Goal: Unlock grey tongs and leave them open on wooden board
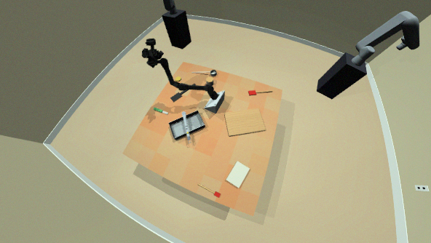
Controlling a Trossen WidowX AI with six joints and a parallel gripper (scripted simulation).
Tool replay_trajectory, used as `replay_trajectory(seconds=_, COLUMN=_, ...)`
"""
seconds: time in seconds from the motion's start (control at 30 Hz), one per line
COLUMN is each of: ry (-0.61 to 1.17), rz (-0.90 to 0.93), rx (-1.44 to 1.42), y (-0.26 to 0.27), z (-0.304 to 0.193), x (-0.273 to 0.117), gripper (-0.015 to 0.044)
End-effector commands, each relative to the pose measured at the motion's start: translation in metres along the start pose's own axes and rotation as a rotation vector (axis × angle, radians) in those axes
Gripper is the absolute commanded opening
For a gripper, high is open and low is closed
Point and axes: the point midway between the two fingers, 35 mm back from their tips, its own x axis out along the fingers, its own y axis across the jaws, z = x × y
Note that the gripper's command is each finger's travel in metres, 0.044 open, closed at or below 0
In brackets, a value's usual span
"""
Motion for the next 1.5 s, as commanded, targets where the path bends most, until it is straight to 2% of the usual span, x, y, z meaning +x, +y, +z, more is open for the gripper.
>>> replay_trajectory(seconds=0.0, ry=-0.002, rz=-0.001, rx=-0.004, y=0.001, z=0.000, x=0.000, gripper=0.0374)
replay_trajectory(seconds=0.13, ry=-0.036, rz=-0.023, rx=-0.095, y=0.013, z=-0.011, x=-0.003, gripper=0.0269)
replay_trajectory(seconds=0.17, ry=-0.049, rz=-0.037, rx=-0.141, y=0.019, z=-0.017, x=-0.004, gripper=0.0260)
replay_trajectory(seconds=0.43, ry=-0.167, rz=-0.100, rx=-0.355, y=0.042, z=-0.043, x=0.000, gripper=0.0260)
replay_trajectory(seconds=0.77, ry=-0.255, rz=-0.203, rx=-0.665, y=0.055, z=-0.078, x=0.024, gripper=0.0260)
replay_trajectory(seconds=1.13, ry=-0.256, rz=-0.375, rx=-0.909, y=0.032, z=-0.120, x=0.067, gripper=0.0260)
replay_trajectory(seconds=1.47, ry=-0.185, rz=-0.568, rx=-1.162, y=-0.018, z=-0.149, x=0.111, gripper=0.0260)
